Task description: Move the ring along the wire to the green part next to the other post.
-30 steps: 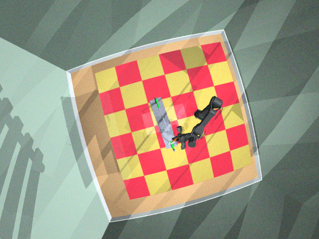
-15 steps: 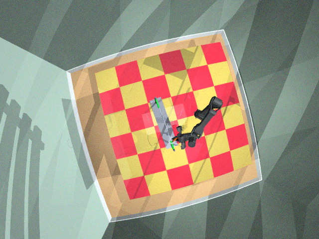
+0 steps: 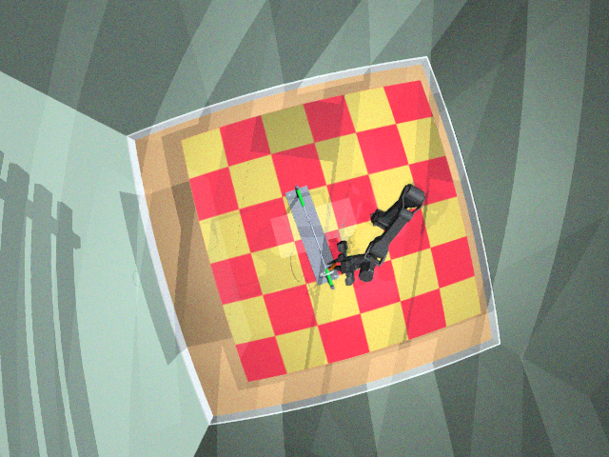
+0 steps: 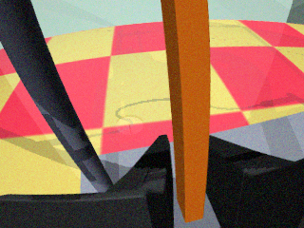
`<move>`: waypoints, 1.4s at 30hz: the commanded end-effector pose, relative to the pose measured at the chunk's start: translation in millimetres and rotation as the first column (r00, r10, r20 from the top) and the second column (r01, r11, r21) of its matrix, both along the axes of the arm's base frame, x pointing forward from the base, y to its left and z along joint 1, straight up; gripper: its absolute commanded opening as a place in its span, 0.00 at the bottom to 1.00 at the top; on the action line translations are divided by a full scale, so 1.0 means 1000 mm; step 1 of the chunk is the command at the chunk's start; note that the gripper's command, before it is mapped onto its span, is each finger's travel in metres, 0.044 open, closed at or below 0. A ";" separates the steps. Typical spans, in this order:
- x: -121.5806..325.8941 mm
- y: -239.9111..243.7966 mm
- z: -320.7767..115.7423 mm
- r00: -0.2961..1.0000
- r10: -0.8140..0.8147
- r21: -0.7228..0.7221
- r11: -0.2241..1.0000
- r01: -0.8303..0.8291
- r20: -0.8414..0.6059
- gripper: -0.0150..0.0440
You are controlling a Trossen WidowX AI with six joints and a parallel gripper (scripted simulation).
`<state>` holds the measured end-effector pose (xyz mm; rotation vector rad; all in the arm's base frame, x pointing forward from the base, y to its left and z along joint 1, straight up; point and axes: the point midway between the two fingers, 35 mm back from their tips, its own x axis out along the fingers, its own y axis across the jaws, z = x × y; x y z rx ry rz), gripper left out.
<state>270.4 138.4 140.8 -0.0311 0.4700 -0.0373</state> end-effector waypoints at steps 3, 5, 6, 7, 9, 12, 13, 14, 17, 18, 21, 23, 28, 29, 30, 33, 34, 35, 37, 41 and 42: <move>-0.005 0.001 0.002 1.000 -0.001 0.001 1.000 0.001 -0.003 0.53; -0.011 0.002 0.005 1.000 -0.002 0.002 1.000 0.002 -0.005 0.53; -0.014 0.002 0.006 1.000 -0.002 0.002 1.000 0.003 -0.006 0.53; -0.017 0.003 0.008 1.000 -0.003 0.003 1.000 0.003 -0.007 0.53; -0.024 0.003 0.011 1.000 -0.003 0.003 1.000 0.004 -0.008 0.53; -0.034 0.003 0.016 1.000 -0.004 0.003 1.000 0.004 -0.007 0.53; -0.037 0.003 0.017 1.000 -0.004 0.003 1.000 0.004 -0.007 0.53; -0.040 0.003 0.019 1.000 -0.004 0.003 1.000 0.004 -0.006 0.53; -0.045 0.002 0.022 1.000 -0.003 0.003 1.000 0.003 -0.004 0.53; -0.045 0.002 0.022 1.000 -0.003 0.003 1.000 0.003 -0.004 0.53; -0.045 0.002 0.022 1.000 -0.003 0.003 1.000 0.003 -0.004 0.53; -0.045 0.002 0.022 1.000 -0.003 0.003 1.000 0.003 -0.004 0.53; -0.045 0.002 0.022 1.000 -0.003 0.003 1.000 0.003 -0.004 0.53; -0.045 0.002 0.022 1.000 -0.003 0.003 1.000 0.003 -0.004 0.53; -0.045 0.002 0.022 1.000 -0.003 0.003 1.000 0.003 -0.004 0.53; -0.045 0.002 0.022 1.000 -0.003 0.003 1.000 0.003 -0.004 0.53; -0.045 0.002 0.022 1.000 -0.003 0.003 1.000 0.003 -0.004 0.53; -0.045 0.002 0.022 1.000 -0.003 0.003 1.000 0.003 -0.004 0.53; -0.045 0.002 0.022 1.000 -0.003 0.003 1.000 0.003 -0.004 0.53; -0.057 0.004 0.027 1.000 -0.002 0.003 1.000 0.002 -0.010 0.66; -0.066 0.005 0.031 1.000 -0.002 0.003 1.000 0.002 -0.010 0.70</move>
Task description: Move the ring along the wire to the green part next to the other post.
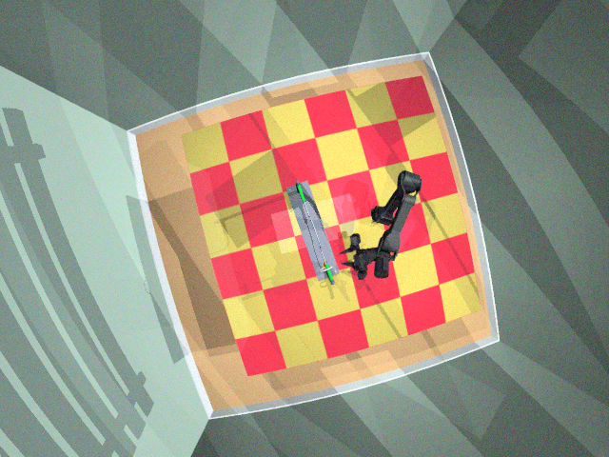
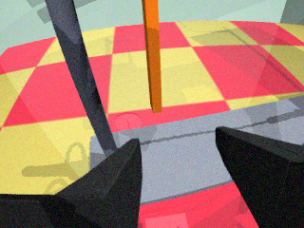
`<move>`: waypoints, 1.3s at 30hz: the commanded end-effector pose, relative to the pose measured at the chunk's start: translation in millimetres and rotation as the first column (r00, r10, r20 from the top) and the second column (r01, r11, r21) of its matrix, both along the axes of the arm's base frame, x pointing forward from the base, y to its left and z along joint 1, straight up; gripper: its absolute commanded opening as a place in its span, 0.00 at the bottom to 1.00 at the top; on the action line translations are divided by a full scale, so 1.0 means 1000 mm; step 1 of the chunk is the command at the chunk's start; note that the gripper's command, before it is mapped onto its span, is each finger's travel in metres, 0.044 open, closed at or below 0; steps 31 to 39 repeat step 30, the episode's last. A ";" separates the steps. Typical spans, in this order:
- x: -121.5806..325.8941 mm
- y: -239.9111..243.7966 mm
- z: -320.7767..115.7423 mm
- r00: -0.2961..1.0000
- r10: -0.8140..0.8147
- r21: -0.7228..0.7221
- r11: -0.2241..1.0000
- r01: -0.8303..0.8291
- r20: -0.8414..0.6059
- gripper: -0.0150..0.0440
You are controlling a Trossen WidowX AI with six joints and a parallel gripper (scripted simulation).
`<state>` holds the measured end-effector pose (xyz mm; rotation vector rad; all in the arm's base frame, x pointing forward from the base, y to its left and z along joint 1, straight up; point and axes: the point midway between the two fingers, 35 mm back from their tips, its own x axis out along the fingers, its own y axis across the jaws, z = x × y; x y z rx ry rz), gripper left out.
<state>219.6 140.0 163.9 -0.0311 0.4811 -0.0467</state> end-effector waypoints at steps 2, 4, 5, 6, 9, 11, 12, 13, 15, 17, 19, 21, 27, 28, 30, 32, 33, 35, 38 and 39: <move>-0.030 0.002 0.018 1.000 0.011 0.003 1.000 -0.011 0.010 0.79; -0.035 0.001 0.022 1.000 0.013 0.003 1.000 -0.013 0.015 0.88; -0.035 0.001 0.022 1.000 0.013 0.003 1.000 -0.013 0.015 0.93; -0.035 0.001 0.022 1.000 0.013 0.003 1.000 -0.013 0.015 0.97; -0.035 0.001 0.022 1.000 0.013 0.003 1.000 -0.013 0.015 1.00; -0.035 0.001 0.022 1.000 0.013 0.003 1.000 -0.013 0.015 1.00; -0.035 0.001 0.022 1.000 0.013 0.003 1.000 -0.013 0.015 1.00; -0.035 0.001 0.022 1.000 0.013 0.003 1.000 -0.013 0.015 1.00; -0.035 0.001 0.022 1.000 0.013 0.003 1.000 -0.013 0.015 1.00; -0.035 0.001 0.022 1.000 0.013 0.003 1.000 -0.013 0.015 1.00; -0.035 0.001 0.022 1.000 0.013 0.003 1.000 -0.013 0.015 1.00; -0.035 0.001 0.022 1.000 0.013 0.003 1.000 -0.013 0.015 1.00; -0.035 0.001 0.022 1.000 0.013 0.003 1.000 -0.013 0.015 1.00; -0.035 0.001 0.022 1.000 0.013 0.003 1.000 -0.013 0.015 1.00; -0.035 0.001 0.022 1.000 0.013 0.003 1.000 -0.013 0.015 1.00; -0.035 0.001 0.022 1.000 0.013 0.003 1.000 -0.013 0.015 1.00; -0.035 0.001 0.022 1.000 0.013 0.003 1.000 -0.013 0.015 1.00; -0.035 0.001 0.022 1.000 0.013 0.003 1.000 -0.013 0.015 1.00; -0.035 0.001 0.022 1.000 0.013 0.003 1.000 -0.013 0.015 1.00; -0.035 0.001 0.022 1.000 0.013 0.003 1.000 -0.013 0.015 1.00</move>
